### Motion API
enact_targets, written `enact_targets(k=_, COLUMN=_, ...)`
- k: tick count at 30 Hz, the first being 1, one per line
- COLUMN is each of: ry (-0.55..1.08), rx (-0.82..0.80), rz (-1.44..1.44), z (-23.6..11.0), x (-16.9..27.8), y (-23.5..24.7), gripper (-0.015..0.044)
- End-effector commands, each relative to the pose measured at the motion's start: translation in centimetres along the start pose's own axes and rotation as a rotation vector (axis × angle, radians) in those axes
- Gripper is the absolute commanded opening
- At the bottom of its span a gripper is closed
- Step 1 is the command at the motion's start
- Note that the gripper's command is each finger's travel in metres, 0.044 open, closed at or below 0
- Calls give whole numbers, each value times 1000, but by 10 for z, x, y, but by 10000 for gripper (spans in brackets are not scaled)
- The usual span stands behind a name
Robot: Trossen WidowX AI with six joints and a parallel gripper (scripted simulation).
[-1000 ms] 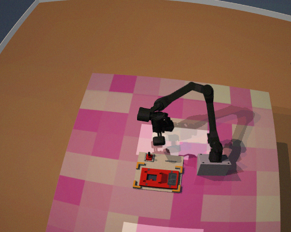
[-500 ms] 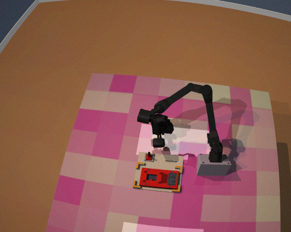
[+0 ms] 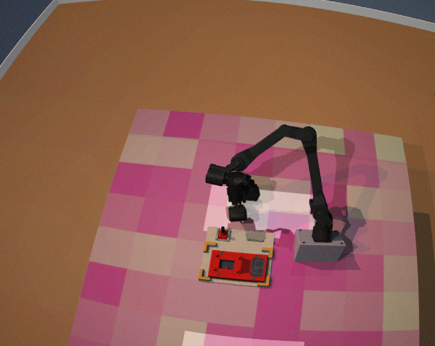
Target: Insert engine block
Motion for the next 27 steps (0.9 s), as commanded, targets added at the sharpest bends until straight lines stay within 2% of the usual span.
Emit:
enact_targets(k=1, ry=-3, rx=4, rz=-5, z=2, x=-1, y=-2, gripper=145)
enact_targets(k=8, ry=-3, rx=4, rz=-5, z=2, x=-1, y=-2, gripper=98)
enact_targets(k=12, ry=-2, rx=5, rz=-5, z=-3, x=0, y=-1, gripper=0)
enact_targets(k=27, ry=2, rx=12, rz=-5, z=-49, x=6, y=-1, gripper=0)
Point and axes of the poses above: the point midway between the two fingers, 35 mm back from their tips, its own z axis out along the fingers, its own y axis across the jaws, x = y × z, the point moved 3 cm from there along -z, back along the fingers, and after that the axes turned 15 degrees about -z, right-handed, at the moved point
